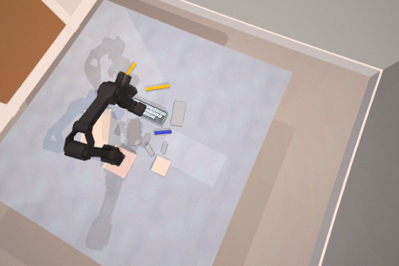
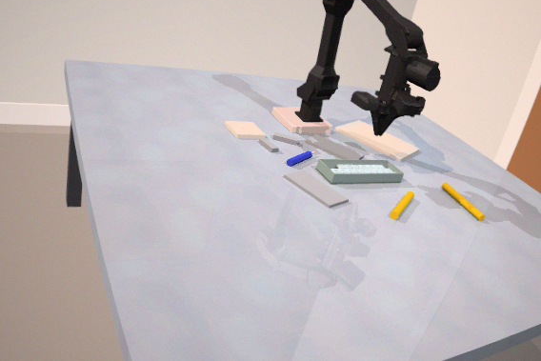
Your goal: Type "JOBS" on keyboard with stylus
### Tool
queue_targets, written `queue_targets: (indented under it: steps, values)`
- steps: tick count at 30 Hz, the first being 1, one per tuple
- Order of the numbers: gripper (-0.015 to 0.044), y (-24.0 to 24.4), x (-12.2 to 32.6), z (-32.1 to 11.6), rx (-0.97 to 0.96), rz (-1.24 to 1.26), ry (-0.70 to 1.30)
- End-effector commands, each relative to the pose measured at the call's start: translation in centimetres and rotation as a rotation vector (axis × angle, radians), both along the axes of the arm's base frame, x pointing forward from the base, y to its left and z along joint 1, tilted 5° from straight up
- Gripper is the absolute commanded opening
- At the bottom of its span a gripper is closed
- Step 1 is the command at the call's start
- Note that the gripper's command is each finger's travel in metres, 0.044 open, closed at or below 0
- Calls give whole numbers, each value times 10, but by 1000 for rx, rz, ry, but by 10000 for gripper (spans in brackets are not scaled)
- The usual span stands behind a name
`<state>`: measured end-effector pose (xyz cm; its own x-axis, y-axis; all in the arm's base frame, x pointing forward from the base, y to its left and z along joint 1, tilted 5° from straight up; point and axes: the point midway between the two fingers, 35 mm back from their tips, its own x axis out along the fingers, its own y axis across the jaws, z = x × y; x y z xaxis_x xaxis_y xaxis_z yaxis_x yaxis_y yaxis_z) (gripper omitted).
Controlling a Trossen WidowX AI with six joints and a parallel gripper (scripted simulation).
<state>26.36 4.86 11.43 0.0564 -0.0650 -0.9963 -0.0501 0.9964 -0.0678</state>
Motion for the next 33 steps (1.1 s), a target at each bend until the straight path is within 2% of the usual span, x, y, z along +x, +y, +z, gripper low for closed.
queue_targets:
  steps: [1, 10, 14, 16, 25, 33]
  values:
    - [0, 0, 0, 0, 0, 0, 0]
    - [0, 0, 0, 0, 0, 0, 0]
    - [105, -4, 1, -1, 0, 46, 14]
    - [150, -15, 2, -2, 4, 174, 53]
    - [150, -71, 1, -10, 111, 807, 186]
    - [150, -118, -8, -16, 278, 1338, 167]
